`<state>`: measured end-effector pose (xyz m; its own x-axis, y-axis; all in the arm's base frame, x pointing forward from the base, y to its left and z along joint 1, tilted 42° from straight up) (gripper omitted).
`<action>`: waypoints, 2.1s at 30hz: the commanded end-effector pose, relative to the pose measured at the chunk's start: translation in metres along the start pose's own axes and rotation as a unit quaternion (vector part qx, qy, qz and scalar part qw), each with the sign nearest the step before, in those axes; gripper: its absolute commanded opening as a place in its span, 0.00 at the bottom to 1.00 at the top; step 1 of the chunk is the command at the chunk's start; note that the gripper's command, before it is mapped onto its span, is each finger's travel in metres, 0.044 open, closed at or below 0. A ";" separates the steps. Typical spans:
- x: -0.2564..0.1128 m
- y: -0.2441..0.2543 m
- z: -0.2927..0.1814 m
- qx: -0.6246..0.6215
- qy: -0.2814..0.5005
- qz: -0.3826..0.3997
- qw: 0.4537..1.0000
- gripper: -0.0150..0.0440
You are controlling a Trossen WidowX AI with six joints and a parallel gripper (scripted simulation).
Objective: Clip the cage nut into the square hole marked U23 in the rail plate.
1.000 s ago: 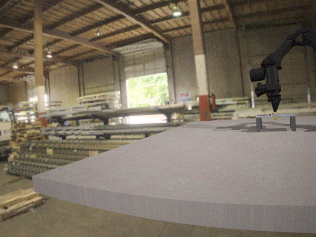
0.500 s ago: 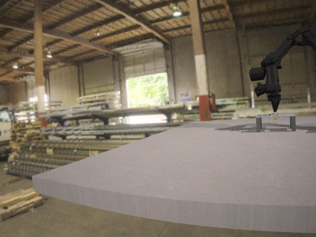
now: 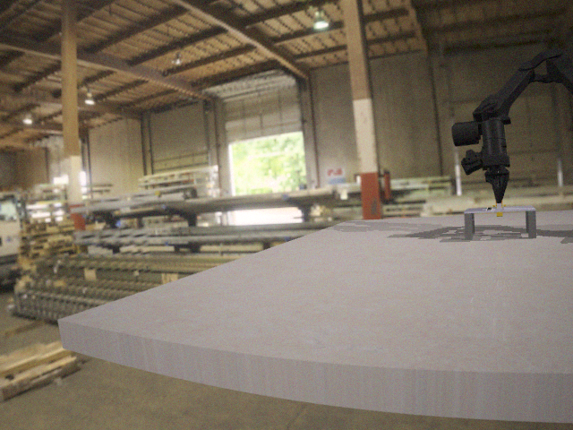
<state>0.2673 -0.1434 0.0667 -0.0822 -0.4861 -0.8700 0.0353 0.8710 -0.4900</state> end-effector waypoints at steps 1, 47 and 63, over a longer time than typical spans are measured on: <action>0.000 0.002 0.000 0.001 0.001 -0.007 1.000 0.32; 0.003 0.011 0.003 0.001 0.011 -0.050 0.999 0.32; 0.004 0.016 0.004 0.001 0.018 -0.077 0.997 0.32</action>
<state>0.2710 -0.1330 0.0574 -0.1170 -0.6002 -0.7912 0.0243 0.7947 -0.6065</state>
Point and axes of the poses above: the point midway between the two fingers, 35 mm back from their tips, its own x axis out along the fingers, its own y axis across the jaws, z = x × y, the point moved 6 cm from there along -x, back along the fingers, and after that the axes turned 13 degrees about -x, right-handed, at the moved point
